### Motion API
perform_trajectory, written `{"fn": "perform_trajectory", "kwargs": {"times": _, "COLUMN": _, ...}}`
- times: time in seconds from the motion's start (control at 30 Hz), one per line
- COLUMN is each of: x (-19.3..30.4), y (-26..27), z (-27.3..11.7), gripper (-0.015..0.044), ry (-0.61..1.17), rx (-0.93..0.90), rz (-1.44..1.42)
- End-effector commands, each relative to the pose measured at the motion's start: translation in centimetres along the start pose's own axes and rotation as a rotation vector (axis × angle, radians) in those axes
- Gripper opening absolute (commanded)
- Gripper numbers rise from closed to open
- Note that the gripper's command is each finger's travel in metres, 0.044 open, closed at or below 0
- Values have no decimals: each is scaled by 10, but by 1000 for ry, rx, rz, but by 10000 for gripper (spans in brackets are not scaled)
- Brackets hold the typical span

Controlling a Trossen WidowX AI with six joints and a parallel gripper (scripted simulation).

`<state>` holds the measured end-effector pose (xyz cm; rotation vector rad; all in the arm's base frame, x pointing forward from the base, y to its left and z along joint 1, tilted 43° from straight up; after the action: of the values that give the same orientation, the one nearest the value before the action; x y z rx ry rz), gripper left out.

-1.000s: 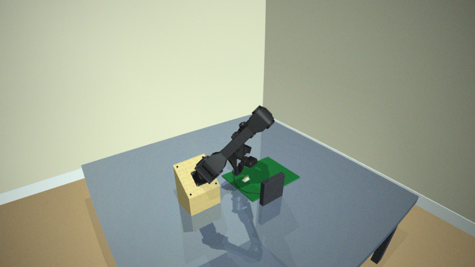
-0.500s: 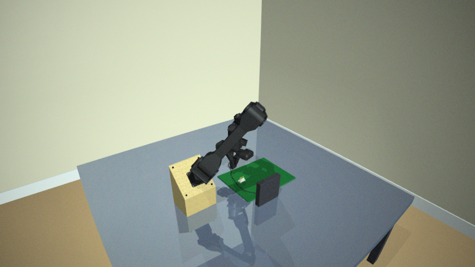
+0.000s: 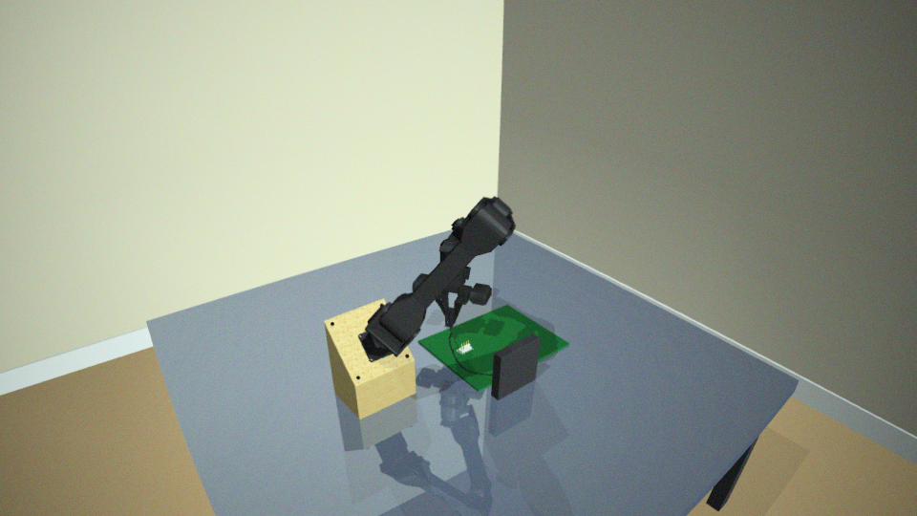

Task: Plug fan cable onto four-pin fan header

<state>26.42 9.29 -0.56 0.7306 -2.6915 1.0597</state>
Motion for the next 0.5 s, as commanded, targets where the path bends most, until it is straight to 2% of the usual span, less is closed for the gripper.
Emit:
{"fn": "perform_trajectory", "kwargs": {"times": 0.0, "x": 2, "y": -4, "z": -1, "gripper": 0, "ry": -1, "rx": 0, "rz": -154}}
{"fn": "perform_trajectory", "kwargs": {"times": 0.47, "x": 8, "y": -14, "z": -1, "gripper": 0, "ry": -1, "rx": 0, "rz": -641}}
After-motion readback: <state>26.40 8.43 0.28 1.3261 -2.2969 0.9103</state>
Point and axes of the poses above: the point midway between the two fingers, 35 mm back from their tips, its own z axis out along the fingers, its own y axis across the jaws, x = y × z, the point moved 9 cm from there along -z, back along the fingers, and after that the axes turned 2 degrees about z, right-handed, at the moved point
